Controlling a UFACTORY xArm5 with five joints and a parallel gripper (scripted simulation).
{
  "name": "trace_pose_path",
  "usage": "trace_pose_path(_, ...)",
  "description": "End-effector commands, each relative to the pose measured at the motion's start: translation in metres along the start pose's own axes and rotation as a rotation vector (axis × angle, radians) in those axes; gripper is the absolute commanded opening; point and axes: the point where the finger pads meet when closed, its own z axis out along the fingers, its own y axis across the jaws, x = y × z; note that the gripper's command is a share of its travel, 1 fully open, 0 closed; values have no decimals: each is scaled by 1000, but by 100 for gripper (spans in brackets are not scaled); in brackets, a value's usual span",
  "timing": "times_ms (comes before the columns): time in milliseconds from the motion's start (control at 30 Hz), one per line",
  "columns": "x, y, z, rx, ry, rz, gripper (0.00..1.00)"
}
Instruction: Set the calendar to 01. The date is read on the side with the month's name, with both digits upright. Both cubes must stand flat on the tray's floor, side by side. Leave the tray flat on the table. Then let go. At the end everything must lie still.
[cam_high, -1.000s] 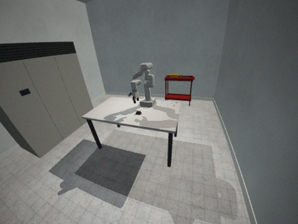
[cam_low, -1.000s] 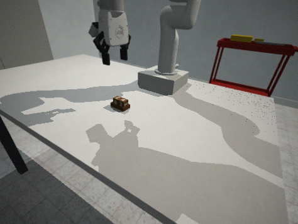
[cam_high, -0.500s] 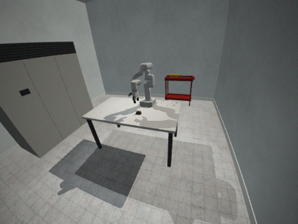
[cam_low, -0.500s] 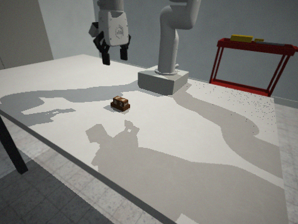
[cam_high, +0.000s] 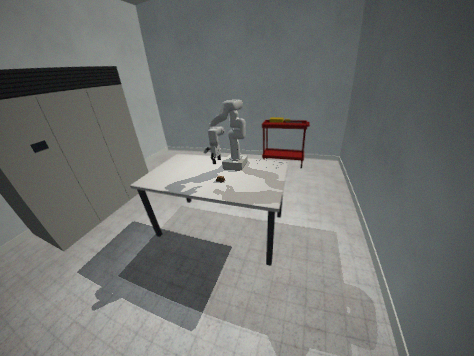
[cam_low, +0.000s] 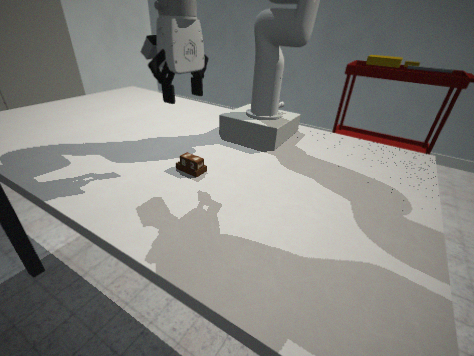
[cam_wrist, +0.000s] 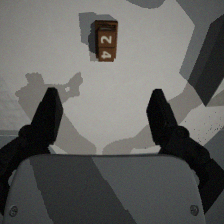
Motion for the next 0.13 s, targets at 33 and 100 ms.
trace_pose_path(33, 0, -1, -1, 4, 0, 0, 100)
trace_pose_path(100, 0, -1, -1, 4, 0, 0, 100)
